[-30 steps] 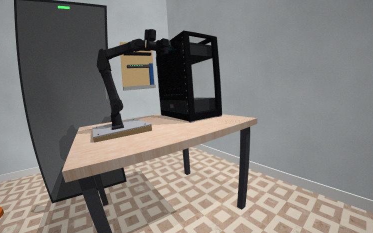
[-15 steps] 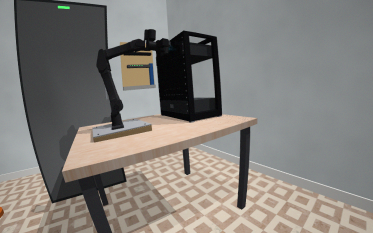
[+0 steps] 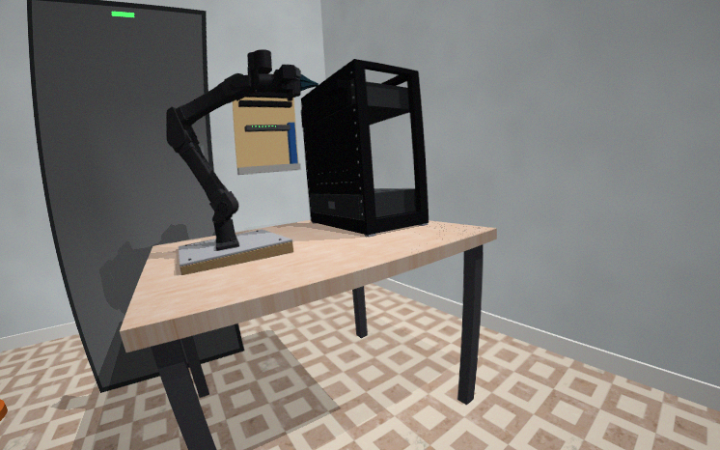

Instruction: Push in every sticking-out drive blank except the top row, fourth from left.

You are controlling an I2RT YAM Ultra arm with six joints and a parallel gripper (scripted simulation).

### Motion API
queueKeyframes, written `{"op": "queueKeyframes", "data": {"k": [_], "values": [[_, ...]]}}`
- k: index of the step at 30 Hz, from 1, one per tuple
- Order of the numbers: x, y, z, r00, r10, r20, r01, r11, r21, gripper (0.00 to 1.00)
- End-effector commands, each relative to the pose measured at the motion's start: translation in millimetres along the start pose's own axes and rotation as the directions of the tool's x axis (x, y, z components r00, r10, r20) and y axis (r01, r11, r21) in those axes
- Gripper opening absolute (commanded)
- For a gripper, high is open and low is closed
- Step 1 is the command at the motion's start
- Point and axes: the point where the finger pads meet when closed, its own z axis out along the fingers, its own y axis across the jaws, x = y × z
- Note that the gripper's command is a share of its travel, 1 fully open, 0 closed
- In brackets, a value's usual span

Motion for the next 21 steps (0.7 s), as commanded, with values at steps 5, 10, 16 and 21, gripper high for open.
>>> {"op": "queueKeyframes", "data": {"k": [5,10,16,21], "values": [[0,-15,2.9,0.999,0.012,-0.031,-0.011,0.999,0.047,0.00],[9,7,-8.2,0.999,-0.019,-0.043,0.018,1.000,-0.015,0.00],[9,7,-8.2,0.999,-0.019,-0.043,0.018,1.000,-0.015,0.00],[9,7,-8.2,0.999,-0.019,-0.043,0.018,1.000,-0.015,0.00]]}}
